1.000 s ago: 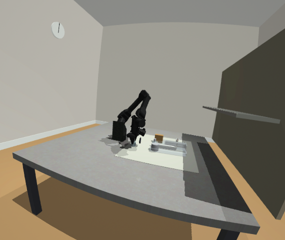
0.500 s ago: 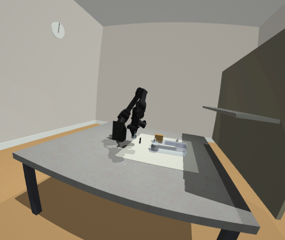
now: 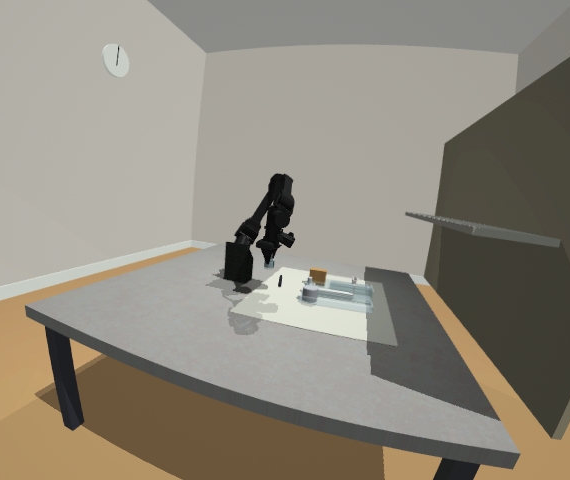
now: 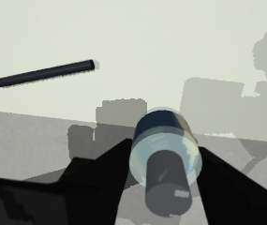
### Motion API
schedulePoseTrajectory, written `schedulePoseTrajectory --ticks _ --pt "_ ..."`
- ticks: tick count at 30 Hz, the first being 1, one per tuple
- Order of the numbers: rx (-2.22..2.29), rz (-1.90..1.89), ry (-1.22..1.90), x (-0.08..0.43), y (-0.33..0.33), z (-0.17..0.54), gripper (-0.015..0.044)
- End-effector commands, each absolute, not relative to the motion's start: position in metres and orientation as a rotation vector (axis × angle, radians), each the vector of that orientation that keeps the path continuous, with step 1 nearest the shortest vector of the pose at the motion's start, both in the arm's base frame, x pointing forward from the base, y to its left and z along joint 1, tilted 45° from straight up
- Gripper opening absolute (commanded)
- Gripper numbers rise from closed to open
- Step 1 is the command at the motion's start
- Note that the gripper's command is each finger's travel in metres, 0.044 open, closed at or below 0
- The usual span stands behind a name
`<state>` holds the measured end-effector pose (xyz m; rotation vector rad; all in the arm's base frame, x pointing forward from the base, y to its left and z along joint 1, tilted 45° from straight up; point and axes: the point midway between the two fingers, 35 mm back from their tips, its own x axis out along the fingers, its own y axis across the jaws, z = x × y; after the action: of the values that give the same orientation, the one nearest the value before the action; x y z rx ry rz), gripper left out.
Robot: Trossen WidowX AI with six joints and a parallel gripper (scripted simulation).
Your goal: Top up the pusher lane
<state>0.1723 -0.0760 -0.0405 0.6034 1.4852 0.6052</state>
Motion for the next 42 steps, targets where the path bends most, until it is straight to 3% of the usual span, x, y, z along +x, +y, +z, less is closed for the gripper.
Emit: schedulePoseTrajectory --ticks 1,25,42 --pt "0.564 0.597 1.476 0.192 -0.074 -0.038 0.0" --pt "0.57 0.64 1.442 0.285 0.005 -0.021 0.0" --pt "0.573 0.644 1.441 0.288 0.025 -0.038 0.0"
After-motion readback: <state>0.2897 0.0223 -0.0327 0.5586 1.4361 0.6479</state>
